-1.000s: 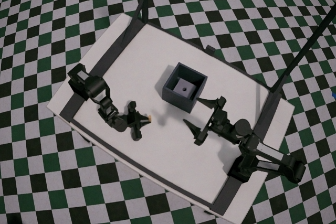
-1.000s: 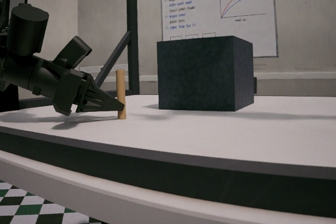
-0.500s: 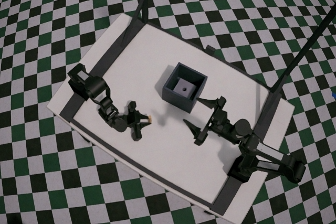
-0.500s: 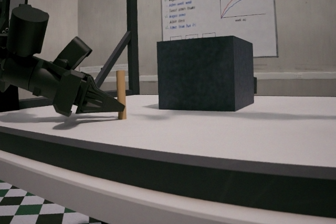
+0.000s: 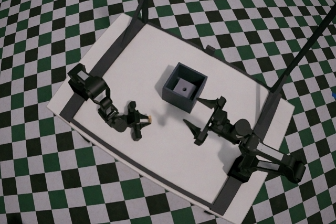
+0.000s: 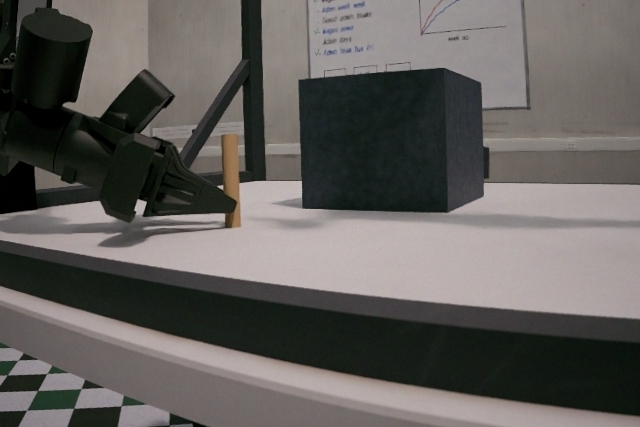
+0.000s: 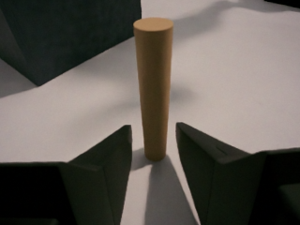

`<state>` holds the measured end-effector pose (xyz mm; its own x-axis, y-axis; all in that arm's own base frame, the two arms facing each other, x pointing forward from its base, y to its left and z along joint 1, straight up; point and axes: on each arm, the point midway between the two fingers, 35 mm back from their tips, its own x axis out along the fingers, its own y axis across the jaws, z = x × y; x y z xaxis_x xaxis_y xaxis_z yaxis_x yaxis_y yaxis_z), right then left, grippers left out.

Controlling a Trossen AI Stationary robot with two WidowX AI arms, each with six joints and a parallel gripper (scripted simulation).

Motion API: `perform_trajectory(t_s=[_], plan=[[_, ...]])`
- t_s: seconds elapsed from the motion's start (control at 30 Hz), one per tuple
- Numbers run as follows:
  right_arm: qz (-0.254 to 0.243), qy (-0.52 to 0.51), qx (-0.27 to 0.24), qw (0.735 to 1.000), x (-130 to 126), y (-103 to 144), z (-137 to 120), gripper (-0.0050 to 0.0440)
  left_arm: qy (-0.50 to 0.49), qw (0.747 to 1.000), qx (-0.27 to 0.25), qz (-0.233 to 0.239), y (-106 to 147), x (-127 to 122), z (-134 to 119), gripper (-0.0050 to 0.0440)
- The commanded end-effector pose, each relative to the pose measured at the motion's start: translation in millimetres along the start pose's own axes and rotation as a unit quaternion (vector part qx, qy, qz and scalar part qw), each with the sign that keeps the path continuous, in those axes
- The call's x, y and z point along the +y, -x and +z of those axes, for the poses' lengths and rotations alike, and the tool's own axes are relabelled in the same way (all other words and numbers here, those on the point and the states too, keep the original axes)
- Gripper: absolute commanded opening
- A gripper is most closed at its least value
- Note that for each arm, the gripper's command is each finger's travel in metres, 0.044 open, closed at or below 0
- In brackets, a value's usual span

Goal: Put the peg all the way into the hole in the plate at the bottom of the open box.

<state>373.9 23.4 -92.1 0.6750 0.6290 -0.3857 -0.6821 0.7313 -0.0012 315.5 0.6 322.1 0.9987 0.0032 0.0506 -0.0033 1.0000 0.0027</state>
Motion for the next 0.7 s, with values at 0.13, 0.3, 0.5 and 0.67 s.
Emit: perform_trajectory(t_s=[0.13,0.3,0.5,0.67], plan=[[-0.006,0.013,-0.008,1.000,-6,8,11,0.0126,-0.002,1.000,-0.010,-0.003,0,-2,9,0.0440],[-0.005,0.011,-0.007,1.000,-3,25,10,0.0126,-0.002,1.000,-0.010,-0.003,0,-2,9,0.0440],[-0.005,0.012,-0.006,1.000,-5,50,10,0.0126,-0.002,1.000,-0.010,-0.003,0,-2,9,0.0440],[-0.005,0.012,-0.005,1.000,-6,54,9,0.0126,-0.002,1.000,-0.010,-0.003,0,-2,9,0.0440]])
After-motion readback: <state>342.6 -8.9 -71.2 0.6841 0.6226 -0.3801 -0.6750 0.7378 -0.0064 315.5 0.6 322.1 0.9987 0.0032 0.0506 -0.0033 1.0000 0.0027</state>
